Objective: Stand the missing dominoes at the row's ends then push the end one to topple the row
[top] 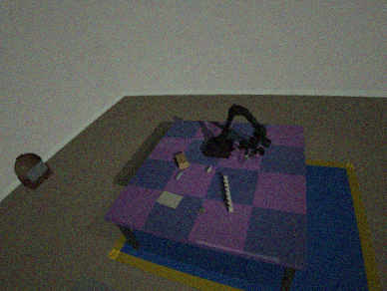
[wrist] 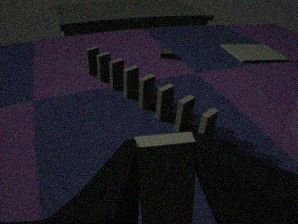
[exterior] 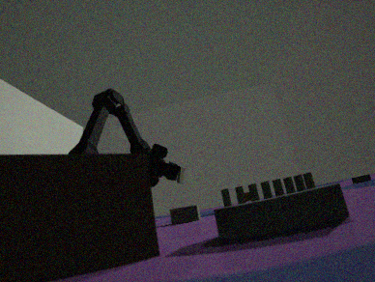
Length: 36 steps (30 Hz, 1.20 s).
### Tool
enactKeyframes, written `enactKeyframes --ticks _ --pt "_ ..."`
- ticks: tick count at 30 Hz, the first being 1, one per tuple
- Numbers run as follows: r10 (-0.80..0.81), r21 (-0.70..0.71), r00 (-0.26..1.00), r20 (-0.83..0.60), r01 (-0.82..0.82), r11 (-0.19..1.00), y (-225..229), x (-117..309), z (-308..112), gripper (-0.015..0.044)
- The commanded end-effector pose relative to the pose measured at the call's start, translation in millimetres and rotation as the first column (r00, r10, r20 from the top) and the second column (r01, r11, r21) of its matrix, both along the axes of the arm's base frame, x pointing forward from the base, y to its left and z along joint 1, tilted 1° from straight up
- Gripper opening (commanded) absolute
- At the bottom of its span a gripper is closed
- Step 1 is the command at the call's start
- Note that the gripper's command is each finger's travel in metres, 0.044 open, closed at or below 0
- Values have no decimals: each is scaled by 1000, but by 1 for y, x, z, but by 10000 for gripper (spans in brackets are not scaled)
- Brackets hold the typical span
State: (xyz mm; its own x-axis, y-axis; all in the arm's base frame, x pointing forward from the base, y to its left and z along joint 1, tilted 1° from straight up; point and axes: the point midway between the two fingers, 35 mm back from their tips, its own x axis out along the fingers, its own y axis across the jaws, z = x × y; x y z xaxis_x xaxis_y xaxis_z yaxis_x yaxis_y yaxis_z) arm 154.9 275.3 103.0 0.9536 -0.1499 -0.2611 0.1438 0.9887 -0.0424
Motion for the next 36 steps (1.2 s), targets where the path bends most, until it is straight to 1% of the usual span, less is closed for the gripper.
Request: enactKeyframes --ticks 1,3,5,24,36 --pt "68 32 992 108 -71 997 5 -8 3 107" --pt "104 48 982 159 -113 992 8 -13 6 107" --pt "117 53 977 177 -129 990 9 -15 7 107" --pt "117 53 977 177 -129 990 9 -14 6 107" --pt "117 49 978 173 -127 991 15 -11 -55 107"
